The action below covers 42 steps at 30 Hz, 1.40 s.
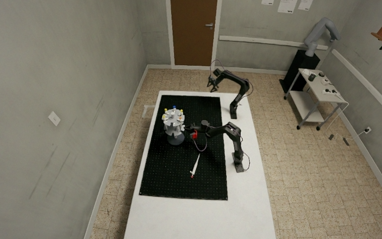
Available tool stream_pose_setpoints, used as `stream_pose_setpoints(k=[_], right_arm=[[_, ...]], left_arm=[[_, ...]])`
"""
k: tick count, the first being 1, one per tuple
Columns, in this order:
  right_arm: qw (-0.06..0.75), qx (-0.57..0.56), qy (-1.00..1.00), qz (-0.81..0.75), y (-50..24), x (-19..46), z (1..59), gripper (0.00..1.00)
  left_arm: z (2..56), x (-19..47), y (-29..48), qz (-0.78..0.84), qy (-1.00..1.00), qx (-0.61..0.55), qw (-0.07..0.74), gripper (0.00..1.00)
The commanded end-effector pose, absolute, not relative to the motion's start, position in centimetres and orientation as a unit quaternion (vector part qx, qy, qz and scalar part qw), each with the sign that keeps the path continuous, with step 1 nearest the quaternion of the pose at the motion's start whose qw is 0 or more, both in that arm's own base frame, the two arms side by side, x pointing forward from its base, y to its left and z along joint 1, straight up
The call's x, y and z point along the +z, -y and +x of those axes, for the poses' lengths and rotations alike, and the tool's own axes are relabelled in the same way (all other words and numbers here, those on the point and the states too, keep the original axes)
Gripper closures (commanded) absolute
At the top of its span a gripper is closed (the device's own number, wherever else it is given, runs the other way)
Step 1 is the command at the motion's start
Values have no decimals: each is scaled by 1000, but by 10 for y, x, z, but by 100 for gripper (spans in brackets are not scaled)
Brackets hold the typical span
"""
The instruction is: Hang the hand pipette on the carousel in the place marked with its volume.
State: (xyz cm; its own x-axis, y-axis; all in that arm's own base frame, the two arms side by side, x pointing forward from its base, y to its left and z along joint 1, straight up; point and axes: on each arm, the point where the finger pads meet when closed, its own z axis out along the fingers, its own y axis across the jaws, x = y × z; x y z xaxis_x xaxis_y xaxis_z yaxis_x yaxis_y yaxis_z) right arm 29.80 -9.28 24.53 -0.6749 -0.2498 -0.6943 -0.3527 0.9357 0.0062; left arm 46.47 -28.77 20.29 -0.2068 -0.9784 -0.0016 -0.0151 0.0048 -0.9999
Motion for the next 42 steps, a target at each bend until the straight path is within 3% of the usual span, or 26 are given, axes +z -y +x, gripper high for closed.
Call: stream_pose_setpoints(k=[1,10,11,42], right_arm=[[380,66,-907,-168,96,253,302,0],[380,66,-907,-168,96,253,302,0],[380,66,-907,-168,96,253,302,0],[380,66,-907,-168,96,253,302,0]], left_arm=[[469,223,293,-440,-543,-558,447,100],[469,223,293,-440,-543,-558,447,100],[469,223,293,-440,-543,-558,447,51],[469,223,293,-440,-543,-558,448,51]])
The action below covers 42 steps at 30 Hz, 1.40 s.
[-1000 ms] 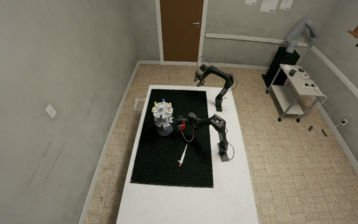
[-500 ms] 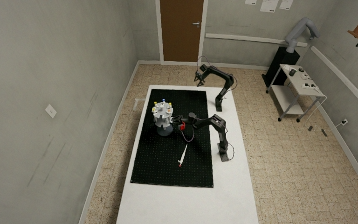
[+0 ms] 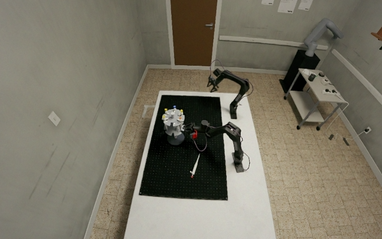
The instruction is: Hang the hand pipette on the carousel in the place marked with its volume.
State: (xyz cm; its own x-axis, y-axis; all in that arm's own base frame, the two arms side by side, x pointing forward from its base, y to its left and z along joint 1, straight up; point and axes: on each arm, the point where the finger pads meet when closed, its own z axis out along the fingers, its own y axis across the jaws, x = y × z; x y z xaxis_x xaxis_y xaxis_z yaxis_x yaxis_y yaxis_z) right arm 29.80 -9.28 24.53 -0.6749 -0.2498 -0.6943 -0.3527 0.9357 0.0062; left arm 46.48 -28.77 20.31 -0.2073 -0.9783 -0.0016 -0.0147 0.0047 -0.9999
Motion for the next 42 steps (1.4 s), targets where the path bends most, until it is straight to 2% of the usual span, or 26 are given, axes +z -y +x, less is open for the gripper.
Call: stream_pose_setpoints(k=[1,20,21,23,42], right_arm=[[380,66,-907,-168,96,253,302,0],[380,66,-907,-168,96,253,302,0],[380,66,-907,-168,96,253,302,0],[380,66,-907,-168,96,253,302,0],[380,66,-907,-168,96,253,302,0]], left_arm=[[469,223,293,-440,-543,-558,448,51],[469,223,293,-440,-543,-558,448,51],[463,238,293,-438,-530,-570,450,51],[453,221,288,-441,-542,-557,448,51],[409,219,278,-442,-543,-557,447,51]])
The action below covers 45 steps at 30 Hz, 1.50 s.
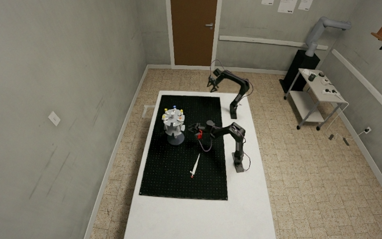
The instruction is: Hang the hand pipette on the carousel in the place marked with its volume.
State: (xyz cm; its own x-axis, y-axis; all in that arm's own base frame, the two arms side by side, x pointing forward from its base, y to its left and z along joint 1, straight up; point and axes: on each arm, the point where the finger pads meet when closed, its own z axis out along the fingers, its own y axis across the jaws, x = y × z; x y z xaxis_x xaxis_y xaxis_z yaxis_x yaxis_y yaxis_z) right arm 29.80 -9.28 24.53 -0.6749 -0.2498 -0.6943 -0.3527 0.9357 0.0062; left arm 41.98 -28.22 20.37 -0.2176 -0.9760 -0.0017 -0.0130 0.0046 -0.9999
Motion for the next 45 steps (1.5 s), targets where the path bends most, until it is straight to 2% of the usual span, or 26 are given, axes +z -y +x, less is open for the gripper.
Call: stream_pose_setpoints(k=[1,14,15,26,28,45], right_arm=[[380,66,-907,-168,96,253,302,0],[380,66,-907,-168,96,253,302,0],[380,66,-907,-168,96,253,302,0],[380,66,-907,-168,96,253,302,0],[380,66,-907,-168,96,253,302,0],[380,66,-907,-168,96,253,302,0]], left_arm=[[406,219,277,-442,-543,-557,447,51],[389,216,273,-444,-545,-555,445,51],[386,213,260,-432,-564,-541,449,0],[369,219,197,-321,-671,-483,462,0],[371,240,187,-292,-678,-481,473,0],[348,240,80,-136,-786,-363,481,0]])
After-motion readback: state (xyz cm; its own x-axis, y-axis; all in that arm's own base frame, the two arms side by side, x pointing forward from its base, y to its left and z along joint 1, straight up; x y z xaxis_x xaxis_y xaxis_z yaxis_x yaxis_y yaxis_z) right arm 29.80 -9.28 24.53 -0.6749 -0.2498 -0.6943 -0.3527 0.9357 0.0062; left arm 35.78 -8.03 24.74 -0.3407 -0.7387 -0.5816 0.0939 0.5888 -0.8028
